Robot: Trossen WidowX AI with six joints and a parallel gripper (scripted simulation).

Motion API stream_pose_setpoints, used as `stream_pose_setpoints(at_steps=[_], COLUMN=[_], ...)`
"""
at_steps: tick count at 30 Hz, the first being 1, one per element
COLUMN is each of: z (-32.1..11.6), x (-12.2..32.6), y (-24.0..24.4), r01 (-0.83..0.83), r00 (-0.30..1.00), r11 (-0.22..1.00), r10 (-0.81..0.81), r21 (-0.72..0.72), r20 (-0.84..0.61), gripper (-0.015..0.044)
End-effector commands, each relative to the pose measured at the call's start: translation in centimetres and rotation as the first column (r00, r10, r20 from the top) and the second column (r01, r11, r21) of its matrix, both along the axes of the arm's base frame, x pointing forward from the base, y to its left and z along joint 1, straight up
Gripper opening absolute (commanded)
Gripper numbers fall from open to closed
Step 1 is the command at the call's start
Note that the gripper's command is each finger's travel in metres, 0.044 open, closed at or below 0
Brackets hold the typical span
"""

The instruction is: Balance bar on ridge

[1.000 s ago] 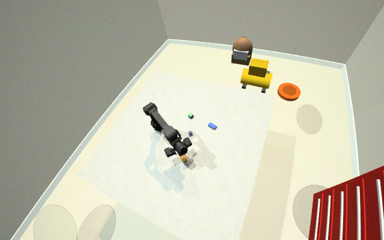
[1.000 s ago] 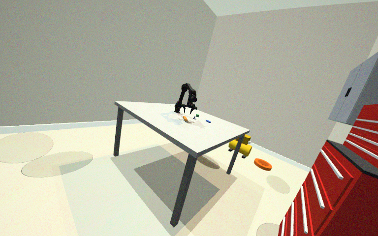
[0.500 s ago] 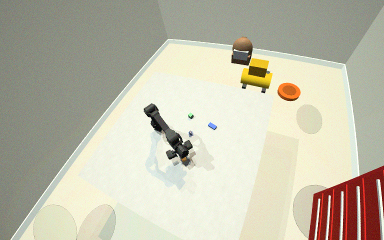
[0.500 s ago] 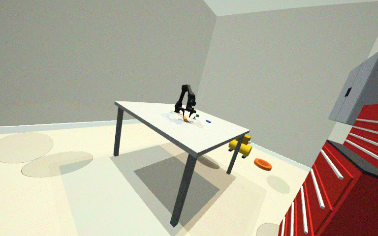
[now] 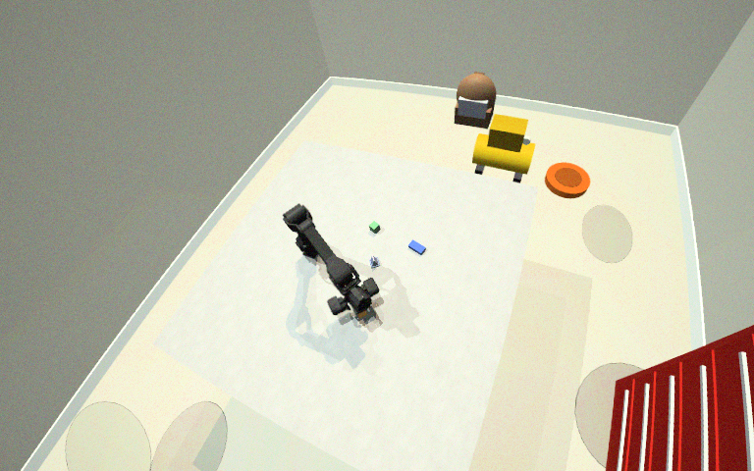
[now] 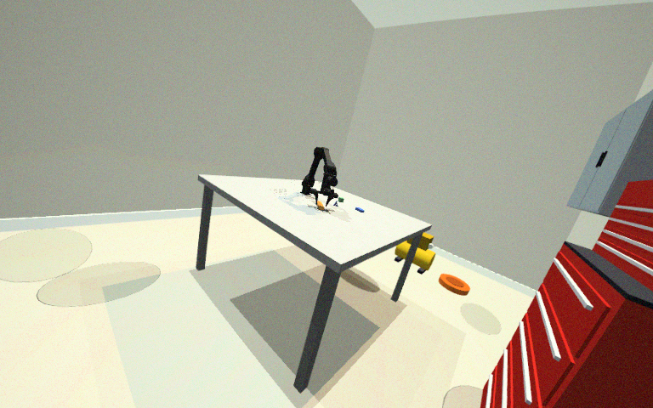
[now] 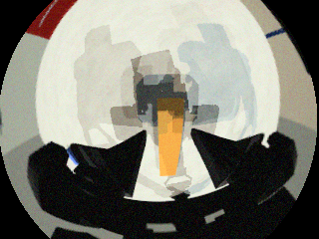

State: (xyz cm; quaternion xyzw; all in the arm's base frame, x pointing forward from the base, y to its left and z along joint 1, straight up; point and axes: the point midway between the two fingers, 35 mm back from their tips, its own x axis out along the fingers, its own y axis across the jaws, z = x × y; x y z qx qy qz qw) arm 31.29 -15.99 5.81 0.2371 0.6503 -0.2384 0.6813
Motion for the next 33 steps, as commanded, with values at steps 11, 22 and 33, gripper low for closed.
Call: stream_pose_setpoints(at_steps=[11,22,33], z=[-0.96,-0.75,-0.75], x=[-0.22,-0.17,-0.17], y=[0.03,0.08,0.08], r01=[-0.004,0.000,0.000], r00=[1.000,1.000,1.000], r11=[1.000,1.000,1.000], r10=[0.004,0.000,0.000], r21=[0.004,0.005,0.005], r20=[-0.017,-0.011,-0.011], gripper=[0.0315,0.0236,0.0104])
